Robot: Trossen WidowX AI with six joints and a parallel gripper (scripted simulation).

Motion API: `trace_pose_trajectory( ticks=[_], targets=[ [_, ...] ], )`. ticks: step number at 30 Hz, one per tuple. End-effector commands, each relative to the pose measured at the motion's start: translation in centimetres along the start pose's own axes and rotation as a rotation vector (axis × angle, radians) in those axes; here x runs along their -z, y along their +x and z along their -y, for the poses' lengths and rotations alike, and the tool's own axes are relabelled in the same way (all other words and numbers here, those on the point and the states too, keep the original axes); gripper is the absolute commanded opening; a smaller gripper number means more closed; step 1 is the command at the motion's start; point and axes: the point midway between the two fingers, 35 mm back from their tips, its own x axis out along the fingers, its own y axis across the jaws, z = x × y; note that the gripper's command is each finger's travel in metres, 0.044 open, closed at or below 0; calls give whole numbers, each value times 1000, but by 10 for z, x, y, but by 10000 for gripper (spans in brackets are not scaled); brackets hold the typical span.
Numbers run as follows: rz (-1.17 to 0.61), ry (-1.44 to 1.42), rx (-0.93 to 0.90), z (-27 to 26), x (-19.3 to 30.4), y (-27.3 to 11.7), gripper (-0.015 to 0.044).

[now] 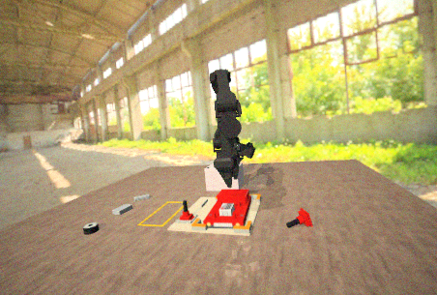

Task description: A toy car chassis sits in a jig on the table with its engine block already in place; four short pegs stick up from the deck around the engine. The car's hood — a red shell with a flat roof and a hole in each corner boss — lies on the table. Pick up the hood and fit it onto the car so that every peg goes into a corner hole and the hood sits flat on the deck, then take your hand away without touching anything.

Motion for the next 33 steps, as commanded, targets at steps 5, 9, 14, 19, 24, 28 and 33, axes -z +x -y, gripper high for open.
trace_pose_trajectory(
  ticks=[5,9,14,19,24,28,33],
  targets=[
    [-5,7,1,0,1,5,440],
    [-5,7,1,0,1,7,440],
    [-5,7,1,1,1,10,440],
    [-5,7,1,1,1,13,440],
    [-5,7,1,1,1,16,440],
    [-5,7,1,1,1,18,440],
    [-5,7,1,1,1,21,440]
  ],
)
